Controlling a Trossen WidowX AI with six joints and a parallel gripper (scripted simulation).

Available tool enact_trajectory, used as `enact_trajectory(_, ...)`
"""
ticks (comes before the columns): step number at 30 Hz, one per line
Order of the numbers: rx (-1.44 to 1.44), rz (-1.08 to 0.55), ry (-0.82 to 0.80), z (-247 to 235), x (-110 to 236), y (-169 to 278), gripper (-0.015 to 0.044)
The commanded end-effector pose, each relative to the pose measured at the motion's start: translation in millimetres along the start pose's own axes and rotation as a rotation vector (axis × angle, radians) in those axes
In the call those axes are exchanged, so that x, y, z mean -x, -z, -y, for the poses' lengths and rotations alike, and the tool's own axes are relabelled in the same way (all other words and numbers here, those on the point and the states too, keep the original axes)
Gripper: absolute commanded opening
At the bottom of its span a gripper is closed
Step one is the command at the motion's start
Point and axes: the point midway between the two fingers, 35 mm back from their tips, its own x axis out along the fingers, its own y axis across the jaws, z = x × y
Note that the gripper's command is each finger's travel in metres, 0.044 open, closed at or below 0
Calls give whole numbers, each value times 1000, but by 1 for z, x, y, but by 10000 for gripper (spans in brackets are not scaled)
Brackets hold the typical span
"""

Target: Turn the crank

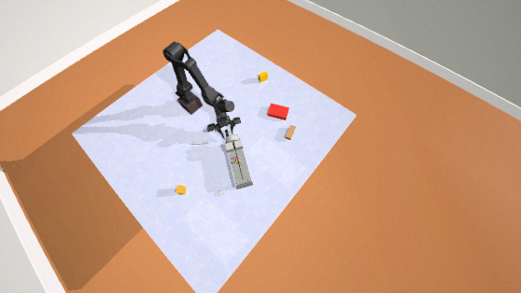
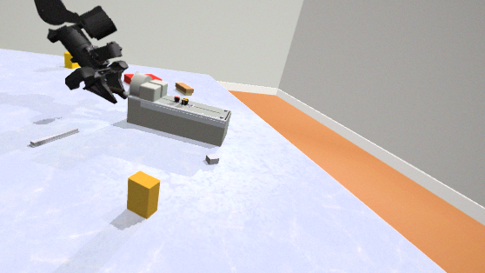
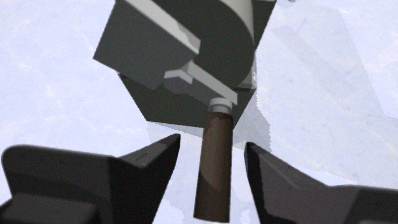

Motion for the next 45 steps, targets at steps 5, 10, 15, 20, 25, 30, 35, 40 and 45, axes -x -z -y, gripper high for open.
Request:
enact_trajectory(5, -7, 4, 4, 1, 0, 0, 20)
enact_trajectory(10, -7, 4, 4, 1, 0, 0, 0)
enact_trajectory(15, -7, 4, 4, 1, 0, -1, 0)
enact_trajectory(20, -7, 4, 4, 4, 4, -4, 0)
enact_trajectory(25, -7, 4, 4, 8, 9, -9, 0)
enact_trajectory(30, -6, 4, 4, 9, 15, -15, 0)
enact_trajectory(35, -7, 4, 4, 7, 22, -22, 0)
enact_trajectory(40, -7, 5, 4, 4, 27, -27, 0)
enact_trajectory(45, -7, 5, 4, 0, 30, -30, 0)
